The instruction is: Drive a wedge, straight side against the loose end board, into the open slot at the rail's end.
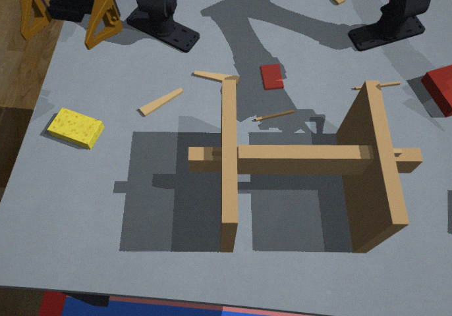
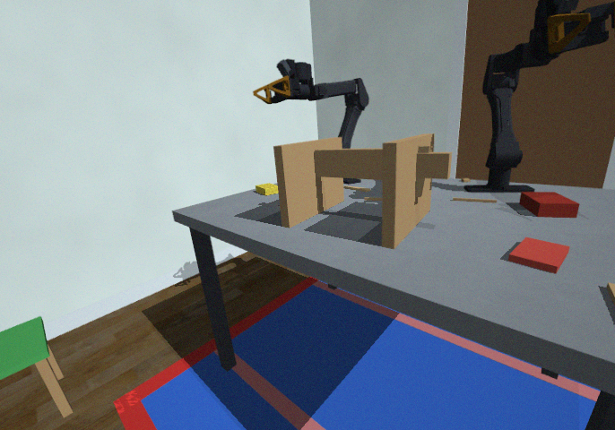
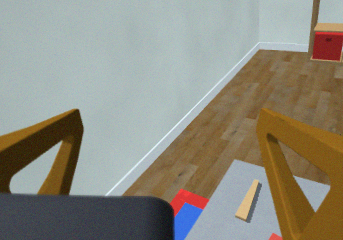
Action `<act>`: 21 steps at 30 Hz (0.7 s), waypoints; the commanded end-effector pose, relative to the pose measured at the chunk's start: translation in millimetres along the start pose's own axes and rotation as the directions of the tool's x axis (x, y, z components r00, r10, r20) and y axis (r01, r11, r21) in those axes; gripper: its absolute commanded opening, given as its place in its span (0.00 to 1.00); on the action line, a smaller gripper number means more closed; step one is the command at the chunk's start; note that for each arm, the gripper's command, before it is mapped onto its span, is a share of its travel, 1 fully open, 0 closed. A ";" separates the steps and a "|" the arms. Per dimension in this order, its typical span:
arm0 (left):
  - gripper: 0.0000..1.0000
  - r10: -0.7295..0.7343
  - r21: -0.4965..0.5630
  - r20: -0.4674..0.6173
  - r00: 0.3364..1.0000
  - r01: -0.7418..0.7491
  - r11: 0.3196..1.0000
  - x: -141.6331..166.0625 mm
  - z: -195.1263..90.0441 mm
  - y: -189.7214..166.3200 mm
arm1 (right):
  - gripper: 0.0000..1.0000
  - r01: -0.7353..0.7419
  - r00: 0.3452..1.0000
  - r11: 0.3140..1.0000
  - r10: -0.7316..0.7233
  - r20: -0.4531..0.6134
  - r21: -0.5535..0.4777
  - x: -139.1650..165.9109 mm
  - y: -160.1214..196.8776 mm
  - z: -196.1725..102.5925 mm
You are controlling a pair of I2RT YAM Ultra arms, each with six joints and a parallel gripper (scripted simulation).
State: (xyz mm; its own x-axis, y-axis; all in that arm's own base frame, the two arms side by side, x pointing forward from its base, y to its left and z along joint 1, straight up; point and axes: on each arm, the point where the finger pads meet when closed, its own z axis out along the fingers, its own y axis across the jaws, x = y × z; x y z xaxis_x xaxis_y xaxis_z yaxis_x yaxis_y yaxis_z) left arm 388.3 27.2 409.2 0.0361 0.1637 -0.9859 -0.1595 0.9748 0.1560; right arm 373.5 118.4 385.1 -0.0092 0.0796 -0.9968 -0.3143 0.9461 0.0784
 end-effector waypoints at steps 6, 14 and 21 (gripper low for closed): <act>1.00 -0.092 0.071 0.024 0.995 0.090 0.993 -24.1 -11.4 -4.7 | 1.00 0.048 0.997 0.991 -0.055 0.051 0.127 -39.9 -43.4 -16.1; 1.00 -0.166 0.143 -0.010 0.986 0.166 0.976 -25.4 -17.2 -16.1 | 1.00 0.083 0.994 0.955 -0.099 0.040 0.285 -55.8 -96.3 -33.8; 1.00 -0.173 0.157 0.005 0.985 0.170 0.973 -32.8 -20.0 -19.1 | 1.00 0.088 0.991 0.948 -0.114 0.067 0.305 -67.5 -105.2 -39.3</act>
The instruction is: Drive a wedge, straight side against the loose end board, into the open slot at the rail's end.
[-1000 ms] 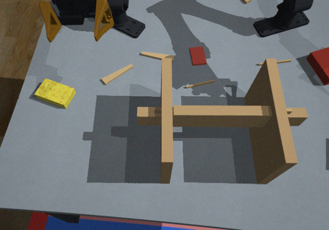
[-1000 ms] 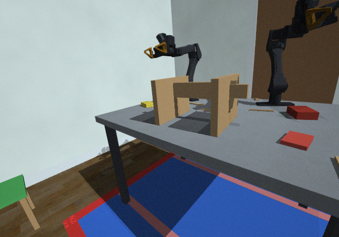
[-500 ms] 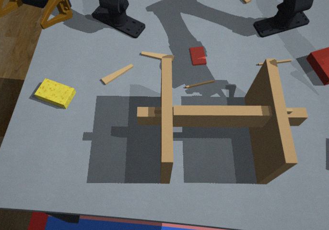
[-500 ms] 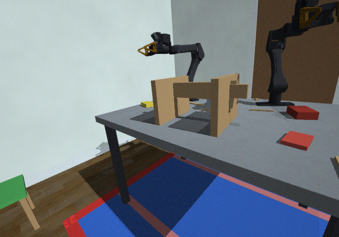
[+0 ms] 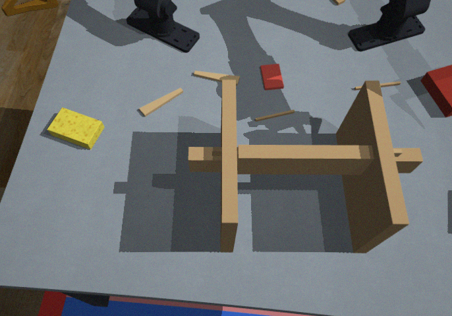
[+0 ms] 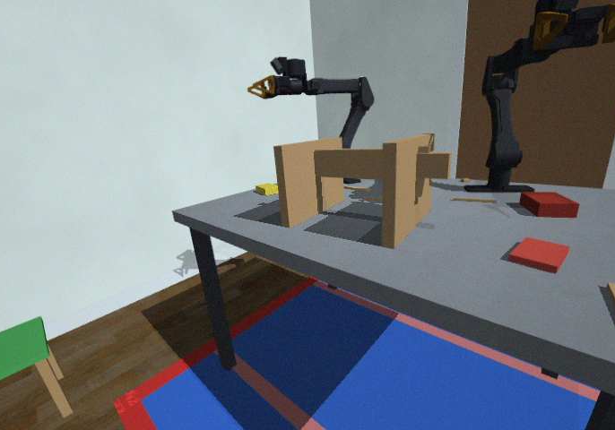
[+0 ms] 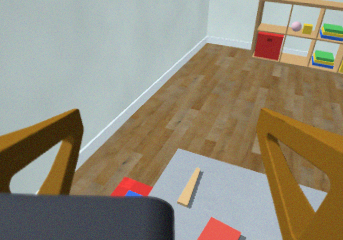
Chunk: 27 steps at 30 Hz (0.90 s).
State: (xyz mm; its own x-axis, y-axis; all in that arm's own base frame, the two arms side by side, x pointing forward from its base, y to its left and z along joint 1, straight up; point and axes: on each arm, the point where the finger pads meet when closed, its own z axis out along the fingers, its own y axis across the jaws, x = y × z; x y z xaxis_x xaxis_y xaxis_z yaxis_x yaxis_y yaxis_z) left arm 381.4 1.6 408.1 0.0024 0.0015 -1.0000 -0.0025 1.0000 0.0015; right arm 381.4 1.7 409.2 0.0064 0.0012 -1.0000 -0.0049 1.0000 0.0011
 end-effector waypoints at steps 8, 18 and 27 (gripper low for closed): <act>0.54 0.001 0.013 0.068 0.998 -0.002 1.000 -29.2 -5.7 -4.4 | 1.00 -0.005 0.996 1.000 0.004 0.084 0.012 -32.7 -2.2 -5.6; 0.54 0.001 0.006 0.053 0.999 -0.001 1.000 -22.9 -0.4 -1.8 | 1.00 0.000 0.998 1.000 0.000 0.063 -0.003 -26.4 3.9 0.9; 0.54 0.001 0.007 0.046 0.999 -0.001 1.000 -20.6 -0.2 -2.0 | 0.53 0.006 0.997 1.000 -0.007 0.075 0.013 -32.2 -3.0 -9.3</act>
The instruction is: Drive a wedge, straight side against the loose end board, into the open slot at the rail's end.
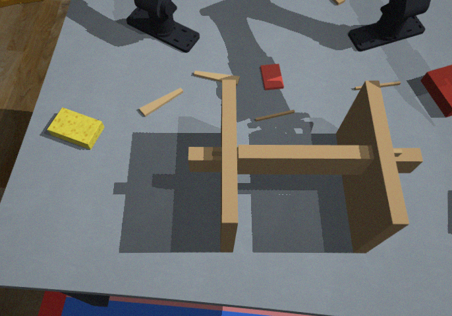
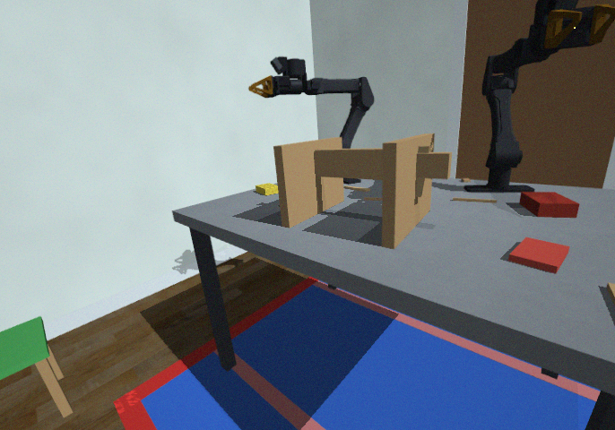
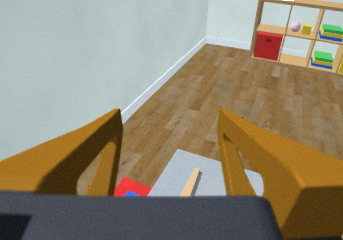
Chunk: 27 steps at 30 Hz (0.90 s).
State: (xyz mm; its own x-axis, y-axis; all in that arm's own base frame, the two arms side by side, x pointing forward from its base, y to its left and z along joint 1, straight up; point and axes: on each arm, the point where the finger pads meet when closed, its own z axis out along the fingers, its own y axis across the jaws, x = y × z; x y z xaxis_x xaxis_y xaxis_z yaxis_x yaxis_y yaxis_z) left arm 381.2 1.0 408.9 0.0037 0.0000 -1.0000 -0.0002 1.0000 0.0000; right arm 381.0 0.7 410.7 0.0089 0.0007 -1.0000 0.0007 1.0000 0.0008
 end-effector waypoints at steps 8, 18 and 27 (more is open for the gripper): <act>0.54 0.002 0.005 0.052 0.999 -0.002 1.000 -22.3 -3.5 -1.6 | 0.53 0.007 0.999 1.000 -0.007 0.049 0.000 -22.9 0.9 -4.9; 0.54 -0.042 0.043 -0.130 0.991 0.048 0.998 12.3 15.6 -25.0 | 0.53 -0.051 0.990 0.997 0.043 -0.133 -0.060 11.1 32.8 15.3; 0.54 -0.059 0.084 -0.269 0.961 0.085 0.993 26.9 26.1 -56.4 | 0.53 -0.090 0.961 0.989 0.055 -0.270 -0.120 22.9 73.6 23.8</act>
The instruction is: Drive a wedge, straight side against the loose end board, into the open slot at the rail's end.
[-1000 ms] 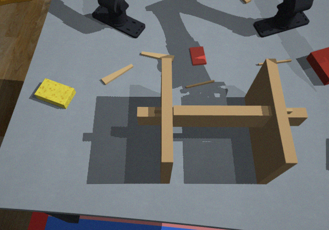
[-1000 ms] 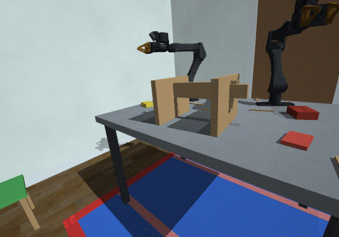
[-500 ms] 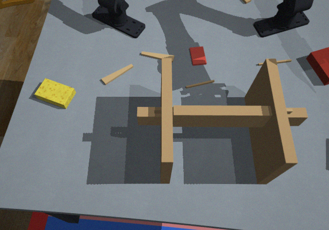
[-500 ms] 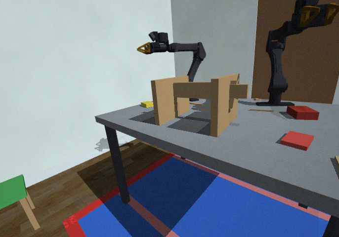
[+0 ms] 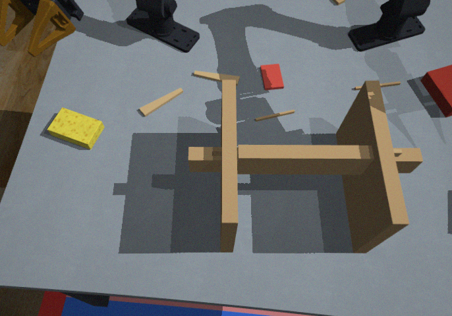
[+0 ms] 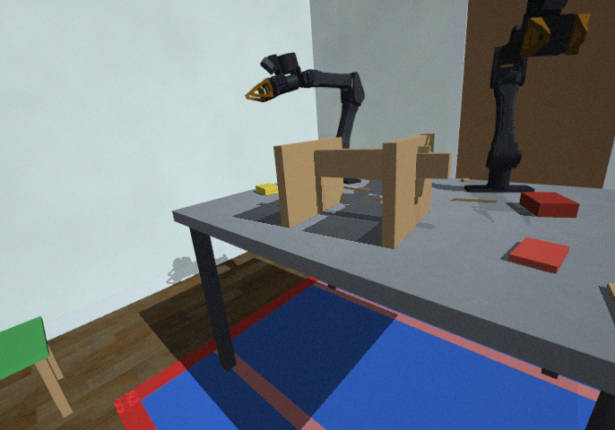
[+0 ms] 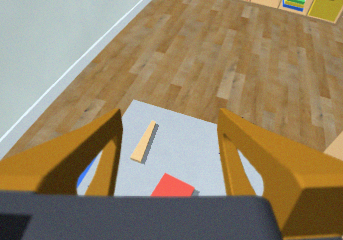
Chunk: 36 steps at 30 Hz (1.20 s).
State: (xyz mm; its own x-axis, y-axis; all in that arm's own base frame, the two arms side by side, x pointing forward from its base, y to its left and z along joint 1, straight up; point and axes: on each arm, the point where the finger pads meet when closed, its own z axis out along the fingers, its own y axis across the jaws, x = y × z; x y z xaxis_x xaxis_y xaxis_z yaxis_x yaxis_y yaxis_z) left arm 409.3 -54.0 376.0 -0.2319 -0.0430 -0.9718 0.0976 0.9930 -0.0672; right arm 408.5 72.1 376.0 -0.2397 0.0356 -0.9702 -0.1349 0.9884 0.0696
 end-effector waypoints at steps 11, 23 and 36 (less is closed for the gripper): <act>0.54 -0.023 0.063 -0.253 0.967 0.040 0.997 23.8 18.8 -59.2 | 0.53 -0.035 0.970 0.995 0.010 -0.244 -0.099 19.8 77.9 15.4; 0.54 0.016 0.107 -0.425 0.905 0.033 0.994 52.2 23.1 -108.8 | 0.53 -0.021 0.908 0.985 -0.053 -0.416 -0.171 50.1 142.2 14.2; 0.54 0.087 0.142 -0.587 0.805 -0.004 0.990 86.4 14.2 -158.4 | 0.53 0.024 0.806 0.971 -0.158 -0.570 -0.236 88.6 205.9 -4.6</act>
State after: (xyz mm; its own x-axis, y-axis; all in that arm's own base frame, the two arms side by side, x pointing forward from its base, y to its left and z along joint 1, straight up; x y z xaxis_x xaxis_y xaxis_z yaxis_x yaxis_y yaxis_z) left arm 396.6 -211.8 292.6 -0.7256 0.1125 -0.6789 0.2430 0.9649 -0.0998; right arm 366.7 272.3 293.0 -0.7088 -0.2082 -0.6740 -0.3688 0.9239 0.1024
